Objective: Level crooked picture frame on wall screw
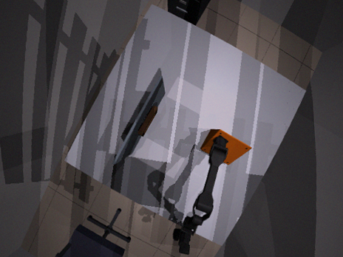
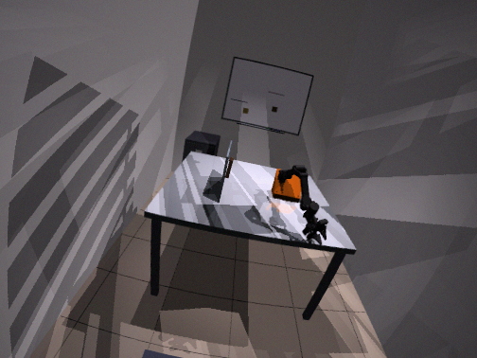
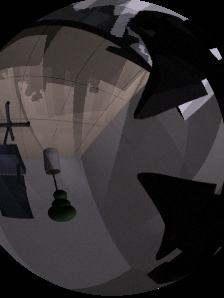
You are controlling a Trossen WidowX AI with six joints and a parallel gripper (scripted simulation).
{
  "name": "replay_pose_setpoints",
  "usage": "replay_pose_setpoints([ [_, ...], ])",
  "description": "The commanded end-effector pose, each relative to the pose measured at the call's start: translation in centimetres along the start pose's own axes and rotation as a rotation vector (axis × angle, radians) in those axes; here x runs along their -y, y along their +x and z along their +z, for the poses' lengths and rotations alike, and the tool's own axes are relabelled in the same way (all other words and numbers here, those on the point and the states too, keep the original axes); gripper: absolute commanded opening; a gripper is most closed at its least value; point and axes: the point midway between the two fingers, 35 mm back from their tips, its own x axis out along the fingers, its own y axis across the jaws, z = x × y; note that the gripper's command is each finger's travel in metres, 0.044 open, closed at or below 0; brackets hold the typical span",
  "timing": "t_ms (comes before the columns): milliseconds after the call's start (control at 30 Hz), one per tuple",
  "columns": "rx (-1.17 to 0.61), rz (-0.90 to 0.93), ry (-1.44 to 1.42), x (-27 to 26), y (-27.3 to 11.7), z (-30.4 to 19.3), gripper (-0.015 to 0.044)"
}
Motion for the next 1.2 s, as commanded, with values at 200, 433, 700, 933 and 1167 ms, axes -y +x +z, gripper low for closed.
replay_pose_setpoints([
  [200, 0.279, -0.065, 0.035, 0.4, -8.9, 14.4, 0.026],
  [433, 0.497, -0.094, 0.085, 0.3, -18.3, 22.4, 0.026],
  [700, 0.753, -0.103, 0.073, -0.4, -28.8, 27.6, 0.026],
  [933, 0.988, -0.077, 0.134, -1.1, -40.0, 29.7, 0.026],
  [1167, 1.253, 0.001, 0.21, -1.6, -52.0, 28.3, 0.026],
])
